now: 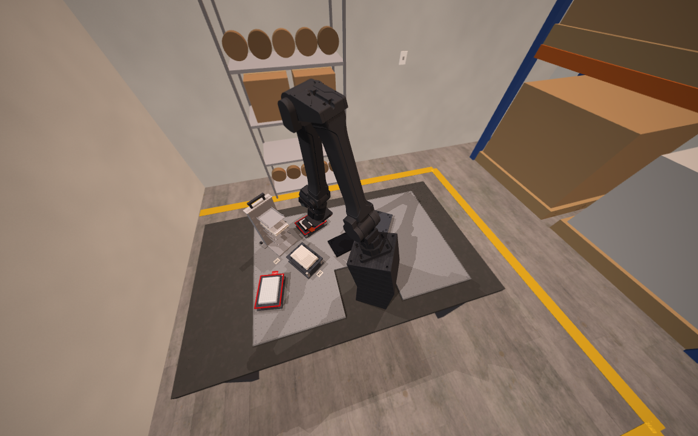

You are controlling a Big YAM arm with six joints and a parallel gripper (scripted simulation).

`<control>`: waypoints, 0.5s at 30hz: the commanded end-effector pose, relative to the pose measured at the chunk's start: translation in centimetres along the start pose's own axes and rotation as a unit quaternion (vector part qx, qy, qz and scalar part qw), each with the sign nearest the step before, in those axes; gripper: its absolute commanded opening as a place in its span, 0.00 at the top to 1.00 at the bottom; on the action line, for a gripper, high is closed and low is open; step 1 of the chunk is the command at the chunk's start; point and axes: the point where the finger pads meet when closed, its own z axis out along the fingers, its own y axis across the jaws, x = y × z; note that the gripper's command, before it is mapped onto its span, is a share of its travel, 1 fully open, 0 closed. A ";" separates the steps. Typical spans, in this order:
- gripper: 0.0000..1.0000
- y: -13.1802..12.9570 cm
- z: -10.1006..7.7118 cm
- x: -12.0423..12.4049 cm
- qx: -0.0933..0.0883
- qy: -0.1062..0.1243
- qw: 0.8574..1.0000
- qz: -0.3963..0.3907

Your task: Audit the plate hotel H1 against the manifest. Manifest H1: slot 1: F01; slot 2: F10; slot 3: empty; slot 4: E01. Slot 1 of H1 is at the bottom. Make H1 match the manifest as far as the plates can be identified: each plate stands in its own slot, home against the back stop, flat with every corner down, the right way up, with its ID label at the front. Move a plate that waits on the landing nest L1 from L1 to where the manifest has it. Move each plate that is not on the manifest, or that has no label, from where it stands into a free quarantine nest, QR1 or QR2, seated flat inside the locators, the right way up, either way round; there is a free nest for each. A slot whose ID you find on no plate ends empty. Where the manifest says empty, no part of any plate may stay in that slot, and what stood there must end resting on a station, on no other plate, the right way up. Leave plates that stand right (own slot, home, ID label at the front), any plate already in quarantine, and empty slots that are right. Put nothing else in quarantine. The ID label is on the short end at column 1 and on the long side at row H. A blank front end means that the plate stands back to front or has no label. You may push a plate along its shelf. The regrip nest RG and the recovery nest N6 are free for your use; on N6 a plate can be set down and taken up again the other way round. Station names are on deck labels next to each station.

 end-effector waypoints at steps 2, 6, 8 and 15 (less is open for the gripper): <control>0.00 -1.9 0.0 0.3 0.007 -0.035 0.999 -0.010; 0.00 -3.2 -0.2 0.5 0.007 -0.068 0.998 -0.010; 0.00 -3.6 -0.2 0.6 0.007 -0.077 0.997 -0.010; 0.00 -4.1 -0.3 0.7 0.007 -0.126 0.992 -0.011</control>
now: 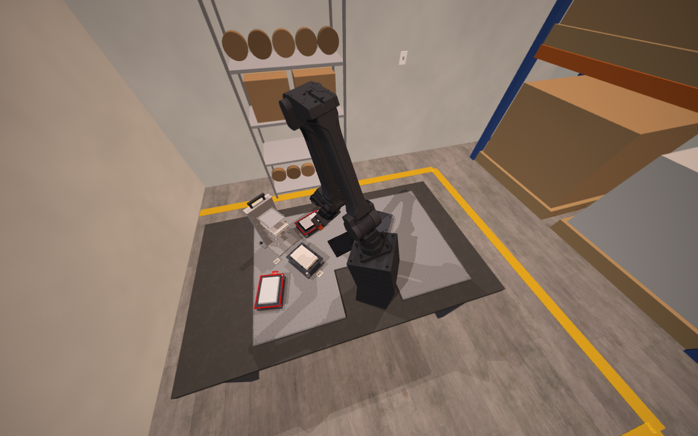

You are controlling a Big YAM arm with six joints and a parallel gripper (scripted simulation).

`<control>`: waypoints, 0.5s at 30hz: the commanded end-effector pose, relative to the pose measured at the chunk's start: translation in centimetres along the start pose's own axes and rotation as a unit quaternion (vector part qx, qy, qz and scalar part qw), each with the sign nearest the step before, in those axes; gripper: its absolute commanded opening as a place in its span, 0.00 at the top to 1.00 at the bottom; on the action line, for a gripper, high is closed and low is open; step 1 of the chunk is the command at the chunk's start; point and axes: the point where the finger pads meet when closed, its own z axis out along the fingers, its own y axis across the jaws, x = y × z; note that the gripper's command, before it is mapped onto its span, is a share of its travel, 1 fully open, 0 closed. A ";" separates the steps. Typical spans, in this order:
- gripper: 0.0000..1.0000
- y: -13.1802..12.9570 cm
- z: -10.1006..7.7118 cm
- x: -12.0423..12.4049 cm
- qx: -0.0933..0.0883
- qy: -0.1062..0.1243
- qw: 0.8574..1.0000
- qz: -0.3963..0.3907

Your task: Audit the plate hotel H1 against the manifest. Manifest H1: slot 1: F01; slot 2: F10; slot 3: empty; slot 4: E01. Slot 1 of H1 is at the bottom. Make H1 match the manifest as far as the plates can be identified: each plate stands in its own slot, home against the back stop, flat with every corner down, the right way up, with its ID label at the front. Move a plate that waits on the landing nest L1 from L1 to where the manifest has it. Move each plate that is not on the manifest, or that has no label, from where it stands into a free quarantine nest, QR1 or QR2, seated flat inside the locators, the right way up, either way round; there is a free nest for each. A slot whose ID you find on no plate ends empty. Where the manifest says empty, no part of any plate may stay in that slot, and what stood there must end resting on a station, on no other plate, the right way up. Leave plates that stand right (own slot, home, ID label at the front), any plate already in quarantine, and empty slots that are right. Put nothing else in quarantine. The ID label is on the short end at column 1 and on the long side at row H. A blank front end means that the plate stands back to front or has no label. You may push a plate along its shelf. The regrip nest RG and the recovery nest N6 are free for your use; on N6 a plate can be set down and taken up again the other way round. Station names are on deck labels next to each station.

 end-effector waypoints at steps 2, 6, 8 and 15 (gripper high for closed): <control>0.00 -0.4 -0.1 0.2 0.004 -0.034 0.999 -0.004; 0.00 -0.3 -0.3 0.4 0.004 -0.065 0.998 0.004; 0.00 -0.3 -0.4 0.5 0.003 -0.081 0.997 0.004; 0.00 -0.2 -0.6 0.7 0.003 -0.119 0.993 0.005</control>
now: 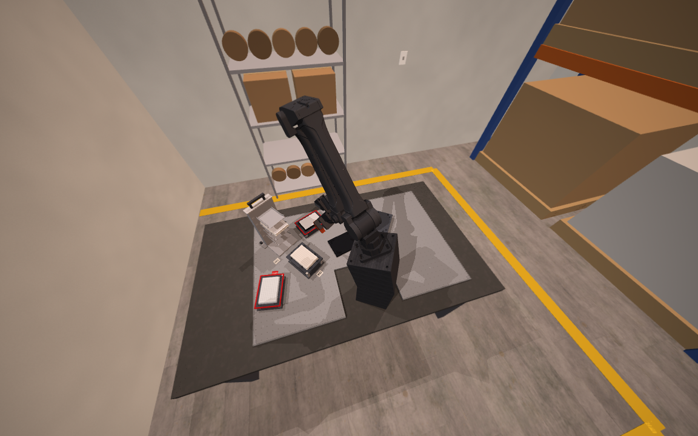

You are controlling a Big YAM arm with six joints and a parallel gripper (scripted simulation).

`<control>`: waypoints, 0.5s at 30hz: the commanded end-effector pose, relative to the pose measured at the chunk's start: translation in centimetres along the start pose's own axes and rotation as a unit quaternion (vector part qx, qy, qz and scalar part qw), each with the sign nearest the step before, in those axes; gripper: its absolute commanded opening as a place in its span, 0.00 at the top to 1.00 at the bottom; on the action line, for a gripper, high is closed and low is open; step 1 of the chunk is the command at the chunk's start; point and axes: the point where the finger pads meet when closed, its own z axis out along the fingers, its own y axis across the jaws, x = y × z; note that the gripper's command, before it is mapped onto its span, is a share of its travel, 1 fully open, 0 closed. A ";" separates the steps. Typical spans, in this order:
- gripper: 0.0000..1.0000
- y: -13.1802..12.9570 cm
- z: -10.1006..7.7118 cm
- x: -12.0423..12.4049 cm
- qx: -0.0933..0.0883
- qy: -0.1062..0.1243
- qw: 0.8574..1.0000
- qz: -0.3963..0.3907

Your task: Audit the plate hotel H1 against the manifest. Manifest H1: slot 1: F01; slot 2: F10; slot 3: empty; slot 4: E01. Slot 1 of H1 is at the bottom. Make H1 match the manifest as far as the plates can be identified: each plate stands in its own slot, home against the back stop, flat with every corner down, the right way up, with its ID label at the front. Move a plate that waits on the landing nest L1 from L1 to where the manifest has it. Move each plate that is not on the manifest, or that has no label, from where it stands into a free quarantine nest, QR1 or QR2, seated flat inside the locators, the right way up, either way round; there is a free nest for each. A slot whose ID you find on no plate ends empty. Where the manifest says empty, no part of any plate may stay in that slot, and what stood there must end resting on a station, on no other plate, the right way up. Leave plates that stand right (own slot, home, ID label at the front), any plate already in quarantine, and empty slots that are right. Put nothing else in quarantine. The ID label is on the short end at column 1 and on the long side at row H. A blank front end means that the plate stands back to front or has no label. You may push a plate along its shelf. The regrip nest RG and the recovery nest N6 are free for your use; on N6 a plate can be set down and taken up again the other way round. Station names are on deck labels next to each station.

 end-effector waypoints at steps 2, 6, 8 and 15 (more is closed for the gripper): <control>0.00 -0.6 -0.9 0.7 0.006 -0.028 0.999 0.015; 0.00 -1.9 -1.0 0.8 0.007 -0.050 0.999 0.003; 0.00 -2.5 -1.2 0.4 0.009 -0.058 0.998 0.000; 0.00 -4.1 -1.1 1.8 0.006 -0.044 0.999 0.006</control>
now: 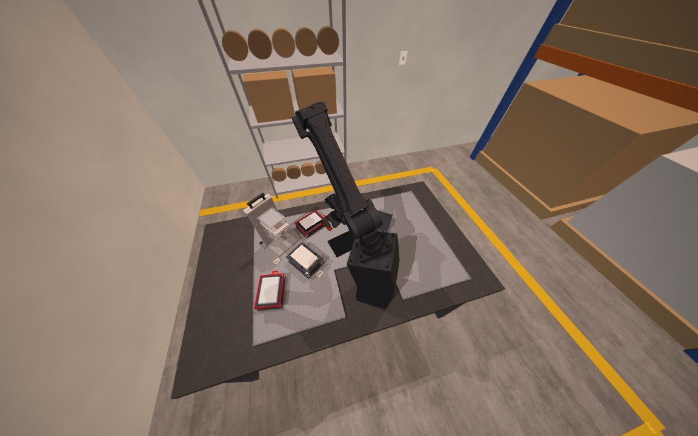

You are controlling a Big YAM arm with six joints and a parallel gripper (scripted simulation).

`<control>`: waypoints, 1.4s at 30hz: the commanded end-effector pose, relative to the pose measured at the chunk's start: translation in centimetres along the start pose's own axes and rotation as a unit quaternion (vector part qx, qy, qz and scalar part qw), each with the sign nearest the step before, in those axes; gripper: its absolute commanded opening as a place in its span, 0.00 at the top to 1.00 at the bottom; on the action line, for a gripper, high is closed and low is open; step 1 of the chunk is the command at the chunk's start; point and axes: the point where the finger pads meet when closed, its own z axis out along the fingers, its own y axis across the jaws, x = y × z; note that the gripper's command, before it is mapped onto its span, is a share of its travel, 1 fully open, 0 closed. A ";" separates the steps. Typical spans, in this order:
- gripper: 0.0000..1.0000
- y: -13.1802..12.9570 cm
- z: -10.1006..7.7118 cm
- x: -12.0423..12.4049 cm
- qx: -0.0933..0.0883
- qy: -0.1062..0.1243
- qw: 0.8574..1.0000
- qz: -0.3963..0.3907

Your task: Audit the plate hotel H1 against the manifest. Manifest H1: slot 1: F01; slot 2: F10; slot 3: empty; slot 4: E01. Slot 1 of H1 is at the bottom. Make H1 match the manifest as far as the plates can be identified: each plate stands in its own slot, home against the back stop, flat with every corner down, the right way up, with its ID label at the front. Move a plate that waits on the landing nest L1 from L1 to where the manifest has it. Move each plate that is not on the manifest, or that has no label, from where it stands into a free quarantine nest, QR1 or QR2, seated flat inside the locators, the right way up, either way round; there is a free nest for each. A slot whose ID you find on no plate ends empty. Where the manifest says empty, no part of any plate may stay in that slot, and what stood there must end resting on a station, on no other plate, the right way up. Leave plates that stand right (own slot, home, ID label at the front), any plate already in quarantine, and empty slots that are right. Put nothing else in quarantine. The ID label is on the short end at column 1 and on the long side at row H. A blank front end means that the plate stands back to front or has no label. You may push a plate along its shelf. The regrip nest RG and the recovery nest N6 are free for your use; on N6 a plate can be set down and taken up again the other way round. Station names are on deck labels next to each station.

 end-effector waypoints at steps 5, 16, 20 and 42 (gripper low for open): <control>0.00 -2.3 -0.7 0.9 0.006 0.003 1.000 -0.010; 0.00 -4.6 -2.2 1.8 0.006 0.001 1.000 -0.011; 0.00 -5.9 -2.6 2.3 0.007 -0.001 1.000 -0.013; 0.00 -8.8 -2.7 5.6 0.001 -0.002 1.000 -0.023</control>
